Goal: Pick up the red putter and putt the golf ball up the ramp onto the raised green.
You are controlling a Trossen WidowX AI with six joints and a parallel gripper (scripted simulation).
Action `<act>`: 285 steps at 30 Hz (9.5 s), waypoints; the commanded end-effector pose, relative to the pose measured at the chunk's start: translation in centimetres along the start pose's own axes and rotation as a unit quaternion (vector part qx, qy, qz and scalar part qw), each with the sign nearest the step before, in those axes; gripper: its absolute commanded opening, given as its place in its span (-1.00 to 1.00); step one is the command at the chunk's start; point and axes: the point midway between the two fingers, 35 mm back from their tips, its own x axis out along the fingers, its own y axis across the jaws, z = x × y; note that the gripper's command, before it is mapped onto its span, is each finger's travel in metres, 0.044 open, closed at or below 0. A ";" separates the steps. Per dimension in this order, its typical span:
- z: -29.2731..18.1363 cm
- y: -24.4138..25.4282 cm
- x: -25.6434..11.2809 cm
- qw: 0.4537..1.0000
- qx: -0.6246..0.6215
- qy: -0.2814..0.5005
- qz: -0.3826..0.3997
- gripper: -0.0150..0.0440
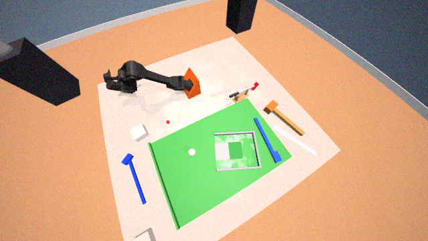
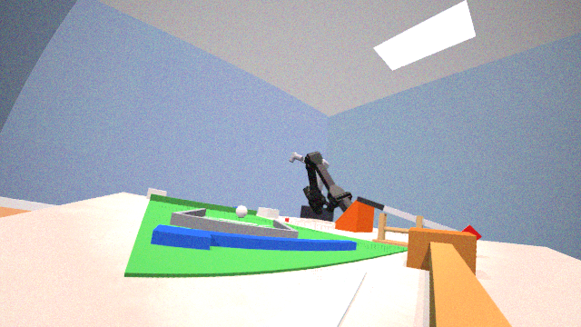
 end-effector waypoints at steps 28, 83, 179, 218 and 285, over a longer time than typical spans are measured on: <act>11.0 -13.8 -23.7 0.850 0.294 -0.436 -0.031 1.00; -10.8 6.3 -78.3 0.358 -0.096 -0.917 0.144 1.00; -31.1 46.8 -59.6 0.316 -0.573 -0.653 -0.381 -0.47; -37.2 35.3 -59.7 0.399 -0.512 -0.714 -0.261 -0.49; -18.5 13.3 -51.2 0.633 -0.011 -0.675 0.378 -0.49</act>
